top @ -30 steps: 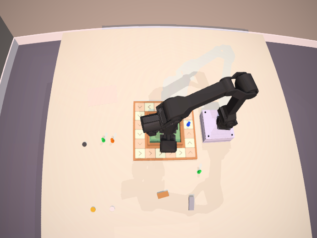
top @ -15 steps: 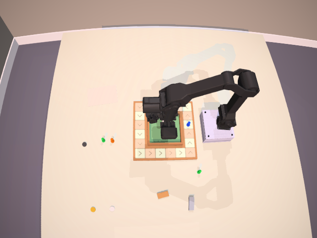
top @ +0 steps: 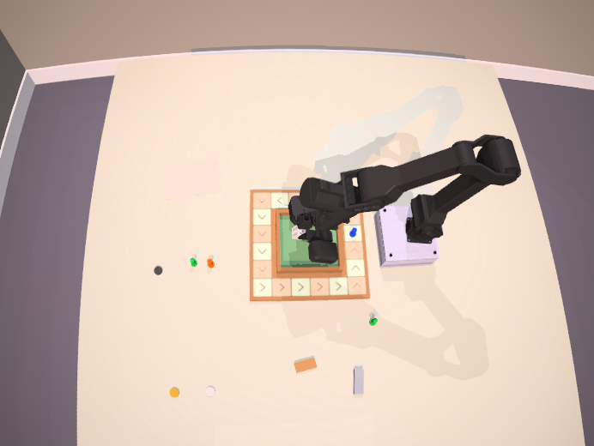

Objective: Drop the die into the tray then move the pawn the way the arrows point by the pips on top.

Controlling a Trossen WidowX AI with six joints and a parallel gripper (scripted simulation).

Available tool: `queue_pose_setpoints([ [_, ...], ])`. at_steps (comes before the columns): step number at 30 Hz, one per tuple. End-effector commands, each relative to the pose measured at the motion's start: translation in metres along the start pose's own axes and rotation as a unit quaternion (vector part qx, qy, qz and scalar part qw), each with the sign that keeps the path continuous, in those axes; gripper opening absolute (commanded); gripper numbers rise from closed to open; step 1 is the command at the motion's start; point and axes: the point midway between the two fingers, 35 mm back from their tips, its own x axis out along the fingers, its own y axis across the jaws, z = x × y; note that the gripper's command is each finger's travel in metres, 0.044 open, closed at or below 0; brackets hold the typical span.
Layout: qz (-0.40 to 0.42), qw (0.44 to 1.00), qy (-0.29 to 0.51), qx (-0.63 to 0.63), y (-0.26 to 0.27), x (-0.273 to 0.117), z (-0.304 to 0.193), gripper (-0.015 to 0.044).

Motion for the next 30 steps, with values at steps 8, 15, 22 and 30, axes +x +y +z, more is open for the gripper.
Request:
queue_pose_setpoints([
  [8,0.0,0.986,-0.168,0.003,0.0,0.001,-0.001,0.0],
  [15,0.0,0.985,-0.171,0.003,-0.001,-0.018,-0.005,0.0],
  [22,0.0,0.985,-0.17,0.003,-0.002,-0.043,-0.018,0.0],
  [30,-0.001,0.985,-0.17,0.005,-0.003,-0.041,-0.017,0.0],
])
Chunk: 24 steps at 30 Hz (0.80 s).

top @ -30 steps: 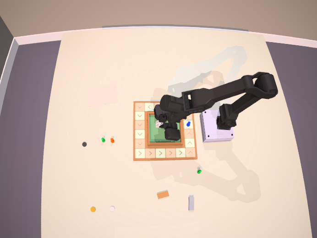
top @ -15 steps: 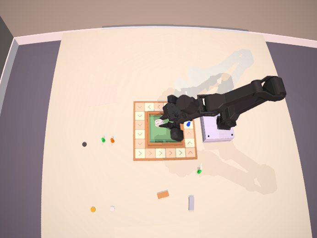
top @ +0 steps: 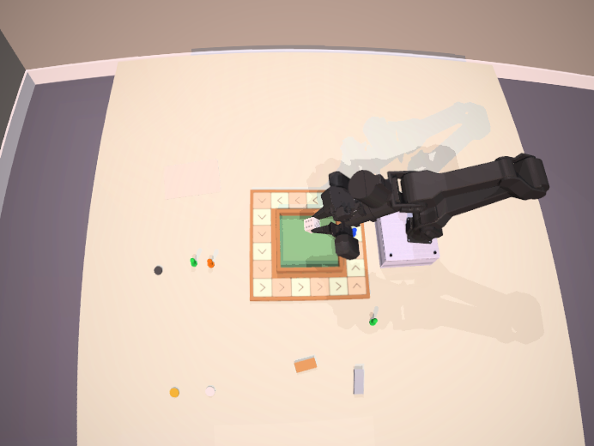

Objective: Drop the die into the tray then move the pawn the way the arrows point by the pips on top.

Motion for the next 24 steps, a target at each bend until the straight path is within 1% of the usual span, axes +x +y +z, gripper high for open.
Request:
queue_pose_setpoints([
  [1,0.0,1.0,0.0,0.0,0.0,0.0,0.0,0.0],
  [6,0.0,1.0,0.0,0.0,0.0,0.0,0.0,0.0],
  [15,0.0,1.0,0.0,0.0,0.0,-0.001,0.002,0.0236],
  [19,0.002,1.0,0.0,-0.002,0.0,-0.025,0.029,0.0341],
  [22,0.002,1.0,0.0,-0.002,0.0,-0.026,0.03,0.042],
  [23,0.002,1.0,0.004,-0.002,0.0,-0.026,0.03,0.044],
  [24,0.002,1.0,0.017,-0.002,0.0,-0.025,0.03,0.044],
])
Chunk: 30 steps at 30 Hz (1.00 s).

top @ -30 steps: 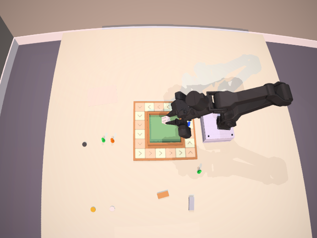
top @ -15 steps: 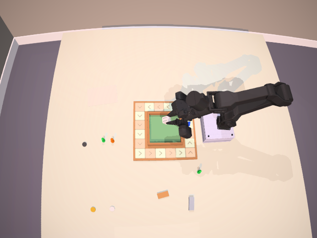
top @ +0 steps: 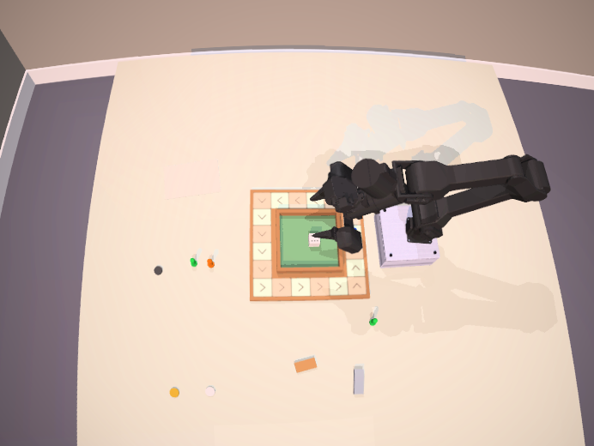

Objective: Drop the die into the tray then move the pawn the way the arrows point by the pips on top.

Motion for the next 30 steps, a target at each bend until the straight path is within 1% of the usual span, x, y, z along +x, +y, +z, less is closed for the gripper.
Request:
queue_pose_setpoints([
  [1,0.002,0.999,0.042,-0.001,0.0,0.002,-0.003,0.044],
  [7,0.002,0.981,0.194,-0.001,0.001,0.018,-0.008,0.044],
  [15,0.001,0.928,0.372,-0.002,0.001,0.039,-0.018,0.044],
  [18,0.001,0.916,0.401,-0.002,0.001,0.043,-0.02,0.044],
  [19,0.001,0.916,0.401,-0.002,0.001,0.043,-0.02,0.044],
  [20,0.002,0.927,0.374,0.0,0.001,0.04,-0.017,0.044],
  [21,0.002,0.927,0.374,0.0,0.001,0.04,-0.017,0.044],
  [24,-0.009,0.924,0.381,0.023,-0.004,0.029,-0.031,0.0361],
  [30,-0.055,0.904,0.408,0.119,-0.019,-0.014,-0.101,0.0204],
])
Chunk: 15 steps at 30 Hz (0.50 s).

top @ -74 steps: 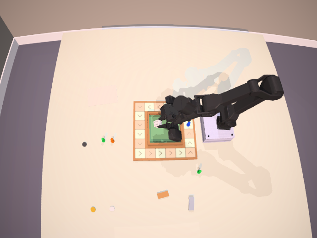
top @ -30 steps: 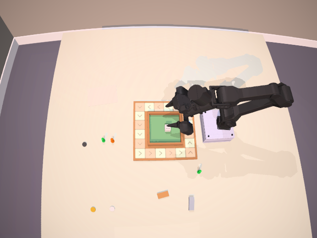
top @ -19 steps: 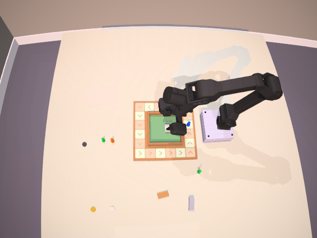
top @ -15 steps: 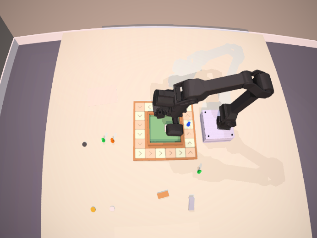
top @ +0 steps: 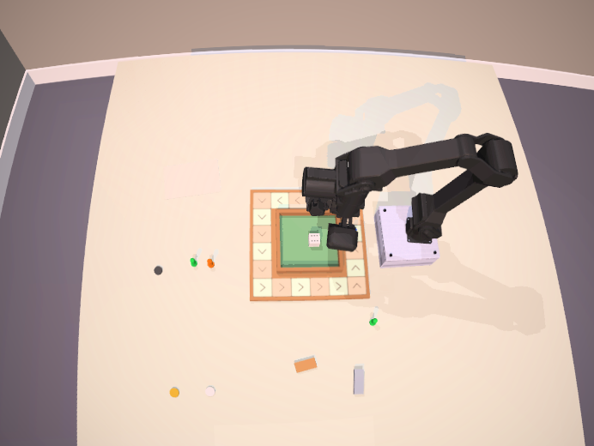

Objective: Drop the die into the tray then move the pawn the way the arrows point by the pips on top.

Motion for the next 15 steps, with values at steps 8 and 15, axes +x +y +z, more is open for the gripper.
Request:
queue_pose_setpoints([
  [8,-0.006,0.997,0.025,0.071,-0.013,0.018,-0.051,0.02],
  [15,-0.006,0.997,0.025,0.071,-0.012,0.033,-0.051,0.02],
])
